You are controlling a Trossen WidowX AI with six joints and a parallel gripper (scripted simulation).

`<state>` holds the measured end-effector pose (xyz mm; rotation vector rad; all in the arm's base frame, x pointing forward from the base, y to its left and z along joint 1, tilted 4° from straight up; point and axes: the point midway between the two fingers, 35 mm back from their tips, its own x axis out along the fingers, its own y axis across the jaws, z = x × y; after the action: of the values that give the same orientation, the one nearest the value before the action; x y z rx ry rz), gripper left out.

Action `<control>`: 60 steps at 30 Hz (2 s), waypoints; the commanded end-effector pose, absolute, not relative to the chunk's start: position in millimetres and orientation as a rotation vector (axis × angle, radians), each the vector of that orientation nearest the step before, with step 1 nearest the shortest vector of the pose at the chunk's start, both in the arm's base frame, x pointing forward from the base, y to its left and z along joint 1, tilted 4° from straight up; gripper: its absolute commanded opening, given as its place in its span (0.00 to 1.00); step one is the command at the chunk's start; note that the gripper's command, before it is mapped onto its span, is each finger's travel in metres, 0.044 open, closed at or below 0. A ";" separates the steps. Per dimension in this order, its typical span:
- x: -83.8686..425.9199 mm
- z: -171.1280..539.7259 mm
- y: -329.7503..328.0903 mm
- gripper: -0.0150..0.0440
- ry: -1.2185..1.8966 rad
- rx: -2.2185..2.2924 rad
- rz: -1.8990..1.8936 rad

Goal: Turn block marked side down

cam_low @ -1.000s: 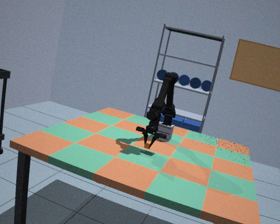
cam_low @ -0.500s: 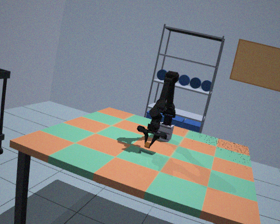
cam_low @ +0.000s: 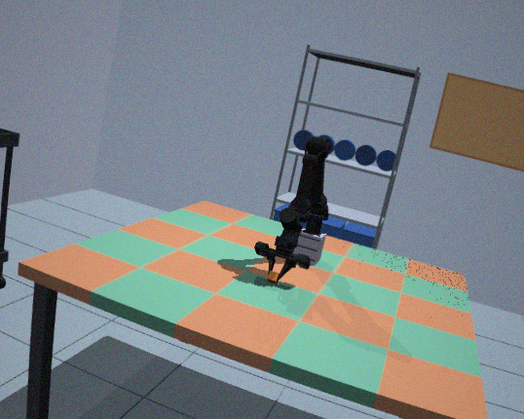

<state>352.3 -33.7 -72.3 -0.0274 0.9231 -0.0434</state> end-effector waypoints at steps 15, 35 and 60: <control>348.1 -84.9 -33.1 0.25 0.695 -0.031 -0.029; 335.3 -78.9 -32.6 0.25 0.546 -0.040 -0.029; 335.3 -78.9 -32.6 0.97 0.546 -0.040 -0.029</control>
<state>335.6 -33.1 -78.7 -0.0372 0.5450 -0.0335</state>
